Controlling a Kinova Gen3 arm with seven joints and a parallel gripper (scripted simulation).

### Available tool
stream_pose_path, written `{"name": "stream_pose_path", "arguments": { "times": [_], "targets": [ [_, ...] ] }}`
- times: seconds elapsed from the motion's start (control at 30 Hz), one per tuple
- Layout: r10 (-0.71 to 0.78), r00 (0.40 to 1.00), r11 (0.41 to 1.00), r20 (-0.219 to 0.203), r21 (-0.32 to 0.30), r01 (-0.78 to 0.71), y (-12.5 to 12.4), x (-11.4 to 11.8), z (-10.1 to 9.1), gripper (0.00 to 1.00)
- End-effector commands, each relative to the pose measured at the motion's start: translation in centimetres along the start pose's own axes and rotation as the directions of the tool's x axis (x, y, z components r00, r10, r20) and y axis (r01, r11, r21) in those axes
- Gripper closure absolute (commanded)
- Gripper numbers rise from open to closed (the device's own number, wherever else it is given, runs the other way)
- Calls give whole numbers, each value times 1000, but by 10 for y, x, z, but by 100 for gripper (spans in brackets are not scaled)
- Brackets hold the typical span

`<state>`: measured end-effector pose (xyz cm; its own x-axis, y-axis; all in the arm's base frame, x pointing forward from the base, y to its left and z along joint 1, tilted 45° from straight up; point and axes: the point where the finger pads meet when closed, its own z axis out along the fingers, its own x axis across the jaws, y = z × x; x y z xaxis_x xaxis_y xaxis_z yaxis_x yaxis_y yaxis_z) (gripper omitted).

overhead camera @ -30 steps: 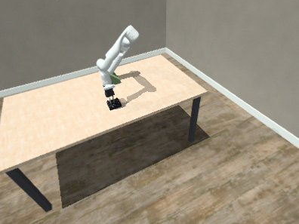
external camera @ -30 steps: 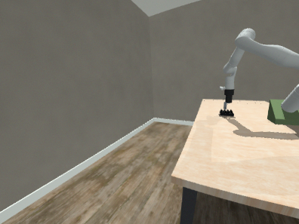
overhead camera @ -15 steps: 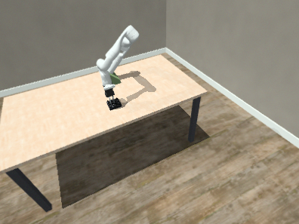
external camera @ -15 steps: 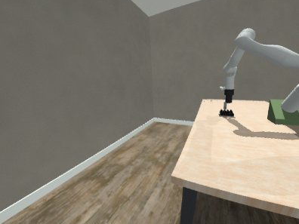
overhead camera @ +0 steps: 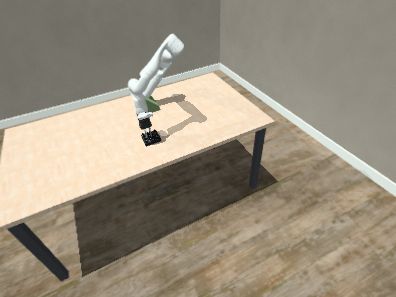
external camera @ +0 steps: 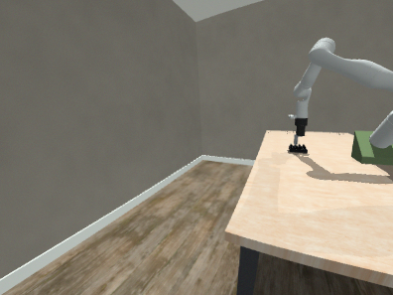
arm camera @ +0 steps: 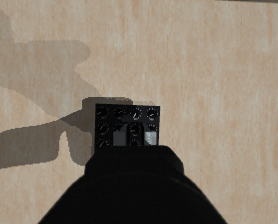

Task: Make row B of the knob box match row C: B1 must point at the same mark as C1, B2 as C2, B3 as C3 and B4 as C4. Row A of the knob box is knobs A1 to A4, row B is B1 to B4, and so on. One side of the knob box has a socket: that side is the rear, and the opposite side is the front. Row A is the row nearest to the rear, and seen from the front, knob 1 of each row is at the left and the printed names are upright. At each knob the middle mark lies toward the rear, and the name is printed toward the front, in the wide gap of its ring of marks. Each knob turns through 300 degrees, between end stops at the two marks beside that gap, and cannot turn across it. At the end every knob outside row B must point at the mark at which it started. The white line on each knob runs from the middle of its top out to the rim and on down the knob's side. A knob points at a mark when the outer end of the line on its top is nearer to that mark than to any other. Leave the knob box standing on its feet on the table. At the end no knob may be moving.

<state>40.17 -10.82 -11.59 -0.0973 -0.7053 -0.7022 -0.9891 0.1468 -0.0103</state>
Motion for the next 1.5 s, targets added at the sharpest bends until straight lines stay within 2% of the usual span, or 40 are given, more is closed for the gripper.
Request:
{"name": "stream_pose_path", "arguments": {
  "times": [0.0, 0.37, 1.47],
  "targets": [
    [0, 1000, 1000, 0, 0, 0, 0, 0, 2, 54],
    [0, 1000, 1000, 0, 0, 0, 0, 0, 9, 54],
    [0, 1000, 1000, 0, 0, 0, 0, 0, 10, 54]
  ]
}}
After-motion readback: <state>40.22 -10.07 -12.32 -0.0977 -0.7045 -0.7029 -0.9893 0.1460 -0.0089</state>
